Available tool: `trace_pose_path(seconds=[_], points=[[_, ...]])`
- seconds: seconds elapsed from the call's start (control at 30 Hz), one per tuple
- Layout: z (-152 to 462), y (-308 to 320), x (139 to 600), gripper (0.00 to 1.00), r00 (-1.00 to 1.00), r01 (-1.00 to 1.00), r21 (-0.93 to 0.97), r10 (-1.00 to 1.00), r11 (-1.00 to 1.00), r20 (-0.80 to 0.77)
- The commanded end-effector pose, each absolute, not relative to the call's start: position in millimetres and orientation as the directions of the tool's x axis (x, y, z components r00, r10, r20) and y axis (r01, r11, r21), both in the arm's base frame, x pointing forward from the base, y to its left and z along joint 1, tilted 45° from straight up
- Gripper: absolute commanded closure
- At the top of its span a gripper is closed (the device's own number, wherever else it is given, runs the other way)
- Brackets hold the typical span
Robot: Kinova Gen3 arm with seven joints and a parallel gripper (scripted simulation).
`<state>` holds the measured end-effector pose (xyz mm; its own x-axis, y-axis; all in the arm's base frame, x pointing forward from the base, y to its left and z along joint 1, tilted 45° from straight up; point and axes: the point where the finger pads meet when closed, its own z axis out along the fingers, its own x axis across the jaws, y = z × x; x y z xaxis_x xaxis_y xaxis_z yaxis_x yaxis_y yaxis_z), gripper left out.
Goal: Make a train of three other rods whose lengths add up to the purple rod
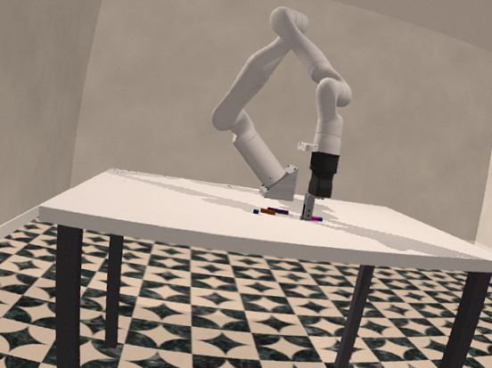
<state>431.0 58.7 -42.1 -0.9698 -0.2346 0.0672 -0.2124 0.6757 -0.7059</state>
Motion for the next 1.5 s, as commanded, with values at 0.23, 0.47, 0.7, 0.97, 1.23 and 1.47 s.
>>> trace_pose_path(seconds=[0.23,0.47,0.7,0.97,1.23,1.47], points=[[-44,58,429,0.76,-0.969,-0.217,-0.704,-0.236,0.676,0.073],[-37,66,427,0.76,-0.969,-0.217,-0.704,-0.236,0.676,0.073],[-2,99,422,0.76,-0.969,-0.217,-0.704,-0.235,0.677,0.072],[22,123,418,0.76,-0.969,-0.217,-0.704,-0.235,0.677,0.072],[27,128,417,0.76,-0.969,-0.216,-0.704,-0.235,0.677,0.072],[27,128,417,0.76,-0.969,-0.216,-0.704,-0.235,0.677,0.072]])
